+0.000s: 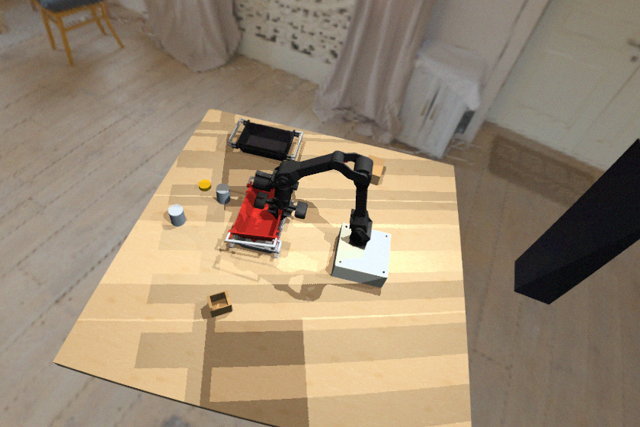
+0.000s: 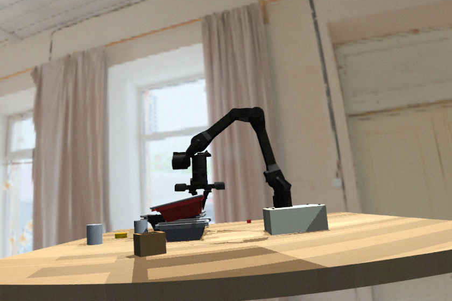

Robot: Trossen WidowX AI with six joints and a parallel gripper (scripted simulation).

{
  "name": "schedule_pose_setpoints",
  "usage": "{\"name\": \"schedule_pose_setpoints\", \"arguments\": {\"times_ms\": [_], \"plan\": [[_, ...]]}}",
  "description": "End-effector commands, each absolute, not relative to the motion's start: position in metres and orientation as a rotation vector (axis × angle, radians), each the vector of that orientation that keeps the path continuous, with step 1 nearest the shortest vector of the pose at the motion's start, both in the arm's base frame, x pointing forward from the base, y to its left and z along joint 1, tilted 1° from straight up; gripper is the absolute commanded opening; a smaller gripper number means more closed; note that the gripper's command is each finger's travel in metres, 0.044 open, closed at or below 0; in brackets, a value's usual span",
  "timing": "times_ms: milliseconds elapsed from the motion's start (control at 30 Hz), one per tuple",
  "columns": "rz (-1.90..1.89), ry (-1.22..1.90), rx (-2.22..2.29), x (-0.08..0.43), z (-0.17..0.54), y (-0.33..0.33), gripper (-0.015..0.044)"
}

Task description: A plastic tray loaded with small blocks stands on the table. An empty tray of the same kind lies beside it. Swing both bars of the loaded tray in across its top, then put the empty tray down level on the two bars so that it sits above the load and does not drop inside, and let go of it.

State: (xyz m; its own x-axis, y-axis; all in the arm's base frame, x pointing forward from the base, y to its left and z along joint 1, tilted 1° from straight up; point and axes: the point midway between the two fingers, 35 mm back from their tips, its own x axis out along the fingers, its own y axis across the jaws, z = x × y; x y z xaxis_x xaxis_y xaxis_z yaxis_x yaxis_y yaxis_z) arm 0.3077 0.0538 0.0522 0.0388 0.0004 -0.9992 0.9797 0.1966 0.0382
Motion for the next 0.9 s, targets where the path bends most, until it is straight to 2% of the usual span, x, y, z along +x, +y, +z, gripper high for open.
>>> {"name": "schedule_pose_setpoints", "arguments": {"times_ms": [0,867], "plan": [[-1.053,1.279,1.068,0.303,0.048,0.053,0.0000],[-1.053,1.279,1.068,0.301,0.040,0.052,0.0000]]}}
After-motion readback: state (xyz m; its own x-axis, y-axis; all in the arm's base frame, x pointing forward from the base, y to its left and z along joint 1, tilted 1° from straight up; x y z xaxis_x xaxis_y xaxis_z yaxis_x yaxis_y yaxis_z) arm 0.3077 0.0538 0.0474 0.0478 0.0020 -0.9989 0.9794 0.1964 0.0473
